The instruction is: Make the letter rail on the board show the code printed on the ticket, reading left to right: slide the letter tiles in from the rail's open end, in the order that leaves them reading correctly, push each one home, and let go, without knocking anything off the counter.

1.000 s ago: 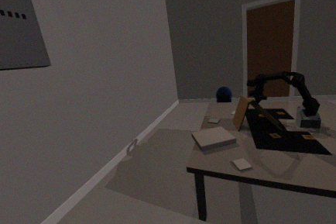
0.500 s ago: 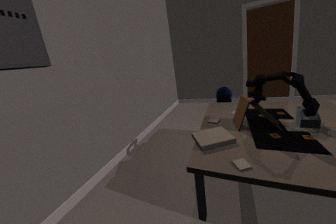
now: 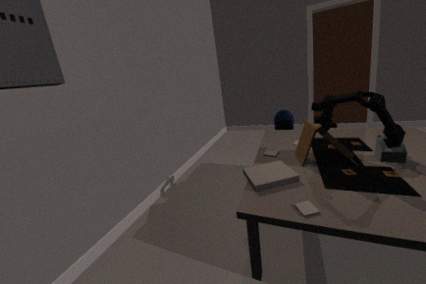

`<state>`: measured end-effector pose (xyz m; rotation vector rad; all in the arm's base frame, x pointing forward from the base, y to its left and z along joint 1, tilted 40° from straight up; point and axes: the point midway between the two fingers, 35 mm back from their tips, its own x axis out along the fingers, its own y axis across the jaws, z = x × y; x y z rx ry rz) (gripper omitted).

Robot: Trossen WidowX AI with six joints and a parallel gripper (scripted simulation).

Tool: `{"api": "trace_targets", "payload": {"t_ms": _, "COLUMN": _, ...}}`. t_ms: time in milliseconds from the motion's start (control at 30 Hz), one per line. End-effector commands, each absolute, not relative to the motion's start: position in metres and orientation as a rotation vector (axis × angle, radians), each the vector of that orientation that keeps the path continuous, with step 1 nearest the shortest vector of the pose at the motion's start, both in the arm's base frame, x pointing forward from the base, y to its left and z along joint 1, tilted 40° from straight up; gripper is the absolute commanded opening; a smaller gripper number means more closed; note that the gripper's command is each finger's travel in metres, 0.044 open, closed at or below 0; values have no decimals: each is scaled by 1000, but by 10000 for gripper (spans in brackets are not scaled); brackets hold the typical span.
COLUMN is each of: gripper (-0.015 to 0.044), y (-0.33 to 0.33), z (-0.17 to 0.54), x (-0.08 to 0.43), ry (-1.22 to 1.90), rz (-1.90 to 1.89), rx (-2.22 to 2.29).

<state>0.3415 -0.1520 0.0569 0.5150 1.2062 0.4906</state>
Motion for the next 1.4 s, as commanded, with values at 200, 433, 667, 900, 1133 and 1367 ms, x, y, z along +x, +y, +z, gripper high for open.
{"api": "trace_targets", "payload": {"t_ms": 200, "gripper": 0, "y": -150, "z": 61, "x": 341, "ry": 1202, "rz": 490, "rx": 519}}
{"api": "trace_targets", "payload": {"t_ms": 433, "gripper": 0, "y": -148, "z": 63, "x": 341, "ry": 1202, "rz": 490, "rx": 519}}
{"api": "trace_targets", "payload": {"t_ms": 667, "gripper": 0, "y": -146, "z": 64, "x": 341, "ry": 1202, "rz": 490, "rx": 519}}
{"api": "trace_targets", "payload": {"t_ms": 900, "gripper": 0, "y": -144, "z": 65, "x": 341, "ry": 1202, "rz": 490, "rx": 519}}
{"api": "trace_targets", "payload": {"t_ms": 1133, "gripper": 0, "y": -142, "z": 67, "x": 341, "ry": 1202, "rz": 490, "rx": 519}}
{"api": "trace_targets", "payload": {"t_ms": 1367, "gripper": 0, "y": -141, "z": 68, "x": 341, "ry": 1202, "rz": 490, "rx": 519}}
